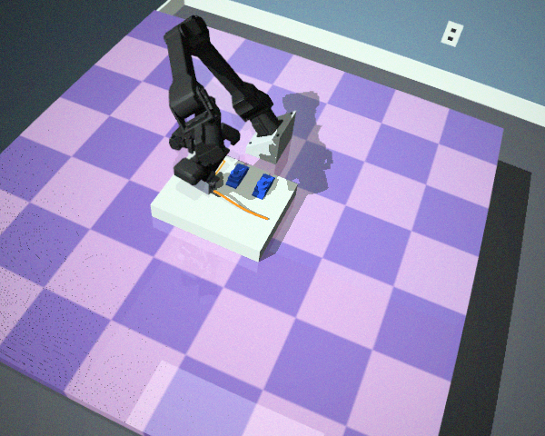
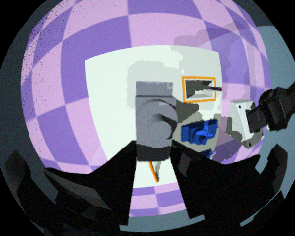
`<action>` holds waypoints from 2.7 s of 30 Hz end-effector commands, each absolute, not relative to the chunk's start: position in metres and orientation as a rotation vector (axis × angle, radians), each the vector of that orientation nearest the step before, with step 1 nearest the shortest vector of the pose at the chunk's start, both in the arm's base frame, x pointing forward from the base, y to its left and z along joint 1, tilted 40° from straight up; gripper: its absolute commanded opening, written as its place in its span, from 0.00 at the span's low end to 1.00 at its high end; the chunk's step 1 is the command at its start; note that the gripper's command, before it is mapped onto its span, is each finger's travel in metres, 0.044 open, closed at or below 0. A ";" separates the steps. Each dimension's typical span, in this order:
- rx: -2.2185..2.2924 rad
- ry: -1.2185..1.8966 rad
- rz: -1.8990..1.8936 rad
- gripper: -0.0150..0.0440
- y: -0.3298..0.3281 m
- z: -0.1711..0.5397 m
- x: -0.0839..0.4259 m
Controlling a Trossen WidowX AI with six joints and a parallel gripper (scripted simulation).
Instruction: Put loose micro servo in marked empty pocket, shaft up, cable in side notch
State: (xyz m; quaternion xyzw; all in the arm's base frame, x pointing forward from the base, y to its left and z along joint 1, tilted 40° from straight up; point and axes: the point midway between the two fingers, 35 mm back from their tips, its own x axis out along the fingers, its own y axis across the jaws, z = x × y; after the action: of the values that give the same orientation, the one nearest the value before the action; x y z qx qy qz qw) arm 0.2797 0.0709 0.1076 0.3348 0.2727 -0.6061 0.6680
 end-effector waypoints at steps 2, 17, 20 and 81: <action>0.752 0.608 -1.363 0.25 0.046 0.130 0.282; 0.519 0.785 -1.242 0.25 0.043 0.133 0.282; 0.436 0.844 -1.194 0.25 0.043 0.133 0.282; -0.645 1.421 -0.430 0.25 0.034 0.130 0.221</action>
State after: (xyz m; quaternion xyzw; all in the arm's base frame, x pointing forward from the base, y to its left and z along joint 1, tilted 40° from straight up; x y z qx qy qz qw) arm 0.2385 0.0360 0.1314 -0.2891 0.6339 -0.1931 0.6909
